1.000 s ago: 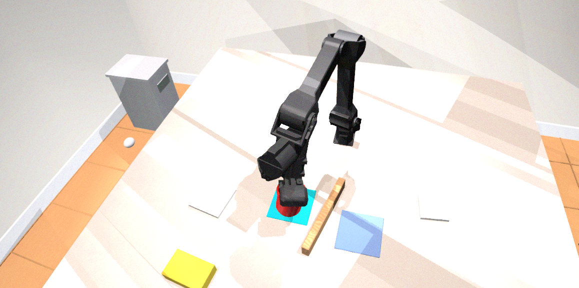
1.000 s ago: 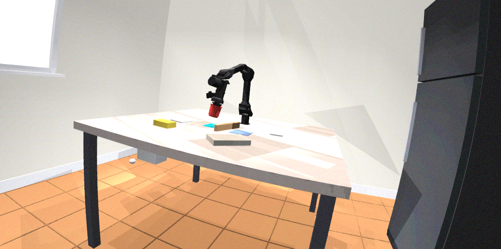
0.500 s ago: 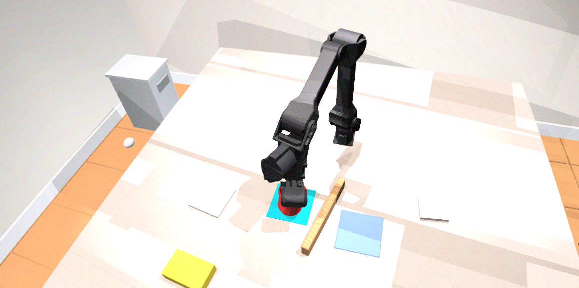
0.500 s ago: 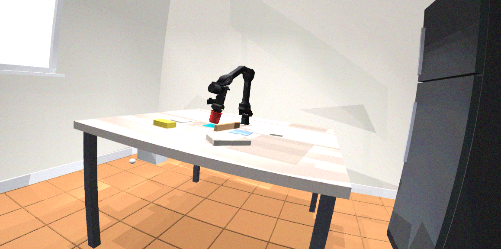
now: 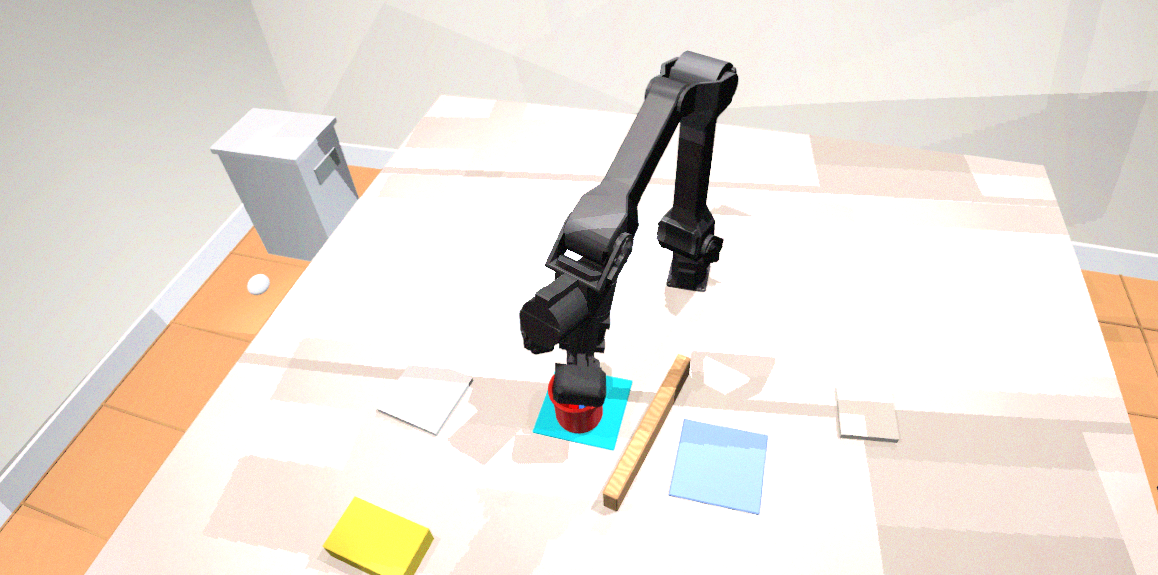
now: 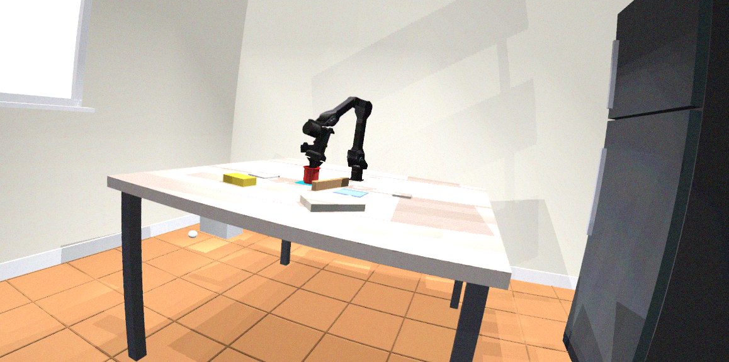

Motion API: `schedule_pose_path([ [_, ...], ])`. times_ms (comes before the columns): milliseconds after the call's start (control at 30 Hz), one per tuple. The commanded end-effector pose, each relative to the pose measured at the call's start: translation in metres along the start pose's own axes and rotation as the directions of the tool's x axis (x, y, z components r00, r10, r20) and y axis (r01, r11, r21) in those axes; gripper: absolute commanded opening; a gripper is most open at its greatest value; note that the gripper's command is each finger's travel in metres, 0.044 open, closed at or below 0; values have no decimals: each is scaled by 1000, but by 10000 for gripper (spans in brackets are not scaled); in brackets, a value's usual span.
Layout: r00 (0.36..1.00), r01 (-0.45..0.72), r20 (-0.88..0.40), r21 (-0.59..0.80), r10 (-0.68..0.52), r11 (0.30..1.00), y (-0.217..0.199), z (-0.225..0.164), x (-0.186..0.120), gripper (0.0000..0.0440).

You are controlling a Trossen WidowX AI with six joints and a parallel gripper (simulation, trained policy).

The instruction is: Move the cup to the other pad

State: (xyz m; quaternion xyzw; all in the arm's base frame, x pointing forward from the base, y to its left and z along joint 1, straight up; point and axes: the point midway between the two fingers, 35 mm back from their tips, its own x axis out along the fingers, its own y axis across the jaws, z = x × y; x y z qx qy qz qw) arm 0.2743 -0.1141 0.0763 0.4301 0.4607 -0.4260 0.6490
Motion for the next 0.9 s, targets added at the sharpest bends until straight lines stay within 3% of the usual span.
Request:
schedule_pose_path([
  [0, 1000, -30, 7, 5, 30, 1000, -1, 0, -6, 171],
  [700, 987, -148, 60, 30, 146, 989, -9, 9, -50, 289],
  [867, 979, -183, 93, 34, 179, 983, -8, 17, -69, 347],
])
